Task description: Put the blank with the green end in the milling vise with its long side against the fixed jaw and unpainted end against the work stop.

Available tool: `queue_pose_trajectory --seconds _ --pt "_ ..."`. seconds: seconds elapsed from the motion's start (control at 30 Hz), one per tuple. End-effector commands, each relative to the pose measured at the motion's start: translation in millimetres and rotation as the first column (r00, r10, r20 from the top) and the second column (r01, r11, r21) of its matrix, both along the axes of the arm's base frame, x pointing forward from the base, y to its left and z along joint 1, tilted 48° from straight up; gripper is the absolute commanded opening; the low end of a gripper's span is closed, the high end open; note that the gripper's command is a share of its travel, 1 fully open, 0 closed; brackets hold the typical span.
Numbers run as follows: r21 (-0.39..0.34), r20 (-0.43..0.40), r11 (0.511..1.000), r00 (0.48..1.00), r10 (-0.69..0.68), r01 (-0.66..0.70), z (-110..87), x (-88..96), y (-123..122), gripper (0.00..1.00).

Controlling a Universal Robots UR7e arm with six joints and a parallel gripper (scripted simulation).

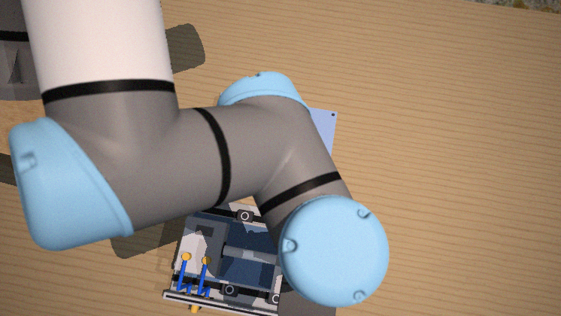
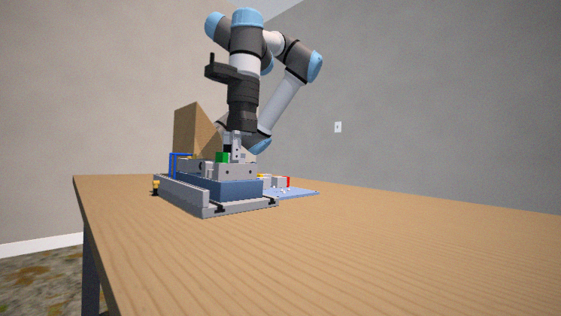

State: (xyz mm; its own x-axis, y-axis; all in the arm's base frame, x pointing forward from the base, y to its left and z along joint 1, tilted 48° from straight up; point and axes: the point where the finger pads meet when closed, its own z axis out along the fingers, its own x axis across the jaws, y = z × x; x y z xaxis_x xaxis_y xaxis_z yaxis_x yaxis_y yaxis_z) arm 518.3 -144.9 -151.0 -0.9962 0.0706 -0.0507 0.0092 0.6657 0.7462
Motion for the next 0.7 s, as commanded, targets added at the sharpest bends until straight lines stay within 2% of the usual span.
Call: queue_pose_trajectory --seconds 0.0,0.67 --pt "-0.001 0.001 1.000 1.000 -0.001 0.001 -0.1 0.3 -0.4 0.00" --pt "-0.001 0.001 1.000 1.000 -0.001 0.001 -1.4 0.5 0.9 0.00"
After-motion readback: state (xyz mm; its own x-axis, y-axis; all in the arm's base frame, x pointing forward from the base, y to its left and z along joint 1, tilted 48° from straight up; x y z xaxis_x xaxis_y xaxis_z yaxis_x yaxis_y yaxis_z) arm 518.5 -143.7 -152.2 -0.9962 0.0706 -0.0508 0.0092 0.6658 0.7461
